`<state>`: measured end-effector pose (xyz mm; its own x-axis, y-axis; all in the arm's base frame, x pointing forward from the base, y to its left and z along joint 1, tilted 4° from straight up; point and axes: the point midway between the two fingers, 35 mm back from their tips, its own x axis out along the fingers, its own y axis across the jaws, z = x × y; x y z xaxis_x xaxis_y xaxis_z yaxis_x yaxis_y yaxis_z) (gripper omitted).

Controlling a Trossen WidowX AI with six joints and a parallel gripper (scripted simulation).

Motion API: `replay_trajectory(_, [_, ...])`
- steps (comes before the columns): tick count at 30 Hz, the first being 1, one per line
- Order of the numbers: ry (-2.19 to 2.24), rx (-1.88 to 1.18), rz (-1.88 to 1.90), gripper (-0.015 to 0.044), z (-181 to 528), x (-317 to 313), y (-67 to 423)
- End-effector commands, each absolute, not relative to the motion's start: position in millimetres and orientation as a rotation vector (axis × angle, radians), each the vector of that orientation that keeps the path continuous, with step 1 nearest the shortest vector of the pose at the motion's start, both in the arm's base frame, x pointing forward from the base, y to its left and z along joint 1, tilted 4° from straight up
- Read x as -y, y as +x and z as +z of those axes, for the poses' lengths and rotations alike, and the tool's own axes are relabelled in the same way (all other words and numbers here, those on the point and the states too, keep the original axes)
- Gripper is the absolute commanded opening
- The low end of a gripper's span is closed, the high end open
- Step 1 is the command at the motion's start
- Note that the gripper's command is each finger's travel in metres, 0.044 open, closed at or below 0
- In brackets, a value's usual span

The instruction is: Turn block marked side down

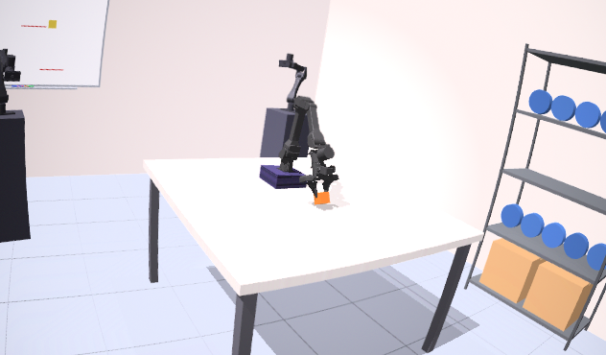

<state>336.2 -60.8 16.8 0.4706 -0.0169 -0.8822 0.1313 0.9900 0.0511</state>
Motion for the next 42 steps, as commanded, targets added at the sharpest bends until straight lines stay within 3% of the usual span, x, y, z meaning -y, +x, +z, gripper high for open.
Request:
replay_trajectory(1, [0.121, -1.035, -0.091, 0.0000, 21, 60, 338])
replay_trajectory(42, [0.092, -0.528, -0.115, 0.0000, -12, 58, 336])
